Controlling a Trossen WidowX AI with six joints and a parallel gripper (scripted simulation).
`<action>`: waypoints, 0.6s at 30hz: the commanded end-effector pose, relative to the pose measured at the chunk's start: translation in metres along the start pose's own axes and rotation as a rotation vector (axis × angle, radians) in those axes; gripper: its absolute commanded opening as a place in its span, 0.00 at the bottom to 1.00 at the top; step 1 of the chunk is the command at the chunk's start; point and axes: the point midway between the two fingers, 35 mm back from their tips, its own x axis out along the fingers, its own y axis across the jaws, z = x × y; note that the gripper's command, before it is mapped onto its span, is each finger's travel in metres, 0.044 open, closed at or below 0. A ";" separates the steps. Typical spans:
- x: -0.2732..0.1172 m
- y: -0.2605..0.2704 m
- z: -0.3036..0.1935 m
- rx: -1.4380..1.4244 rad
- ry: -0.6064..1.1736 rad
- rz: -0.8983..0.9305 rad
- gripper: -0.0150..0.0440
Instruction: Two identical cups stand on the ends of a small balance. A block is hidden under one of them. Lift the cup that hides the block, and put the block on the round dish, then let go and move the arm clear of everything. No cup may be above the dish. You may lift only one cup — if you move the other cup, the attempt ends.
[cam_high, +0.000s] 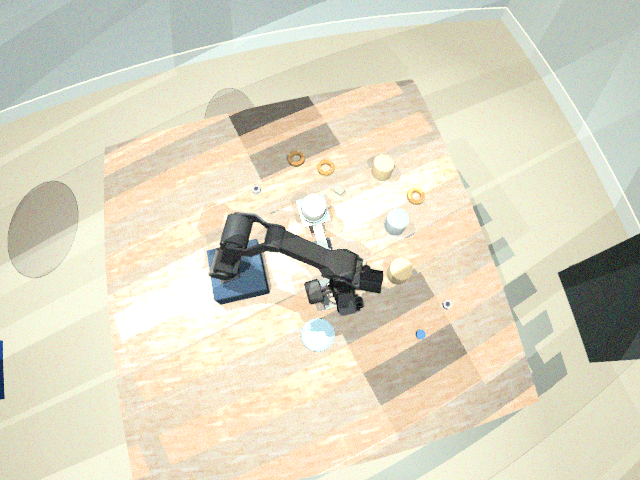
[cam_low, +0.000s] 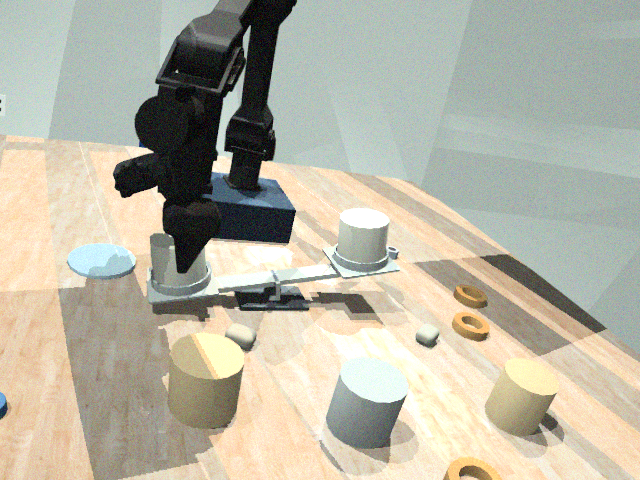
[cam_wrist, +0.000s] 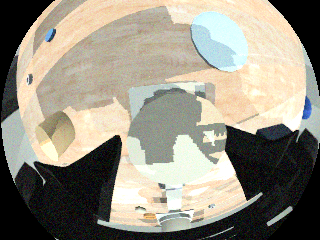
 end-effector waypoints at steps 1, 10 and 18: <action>0.009 -0.003 -0.001 0.006 0.001 -0.011 1.00; 0.019 -0.004 -0.001 0.006 0.001 -0.011 0.96; 0.019 -0.004 -0.001 0.006 0.001 -0.011 0.83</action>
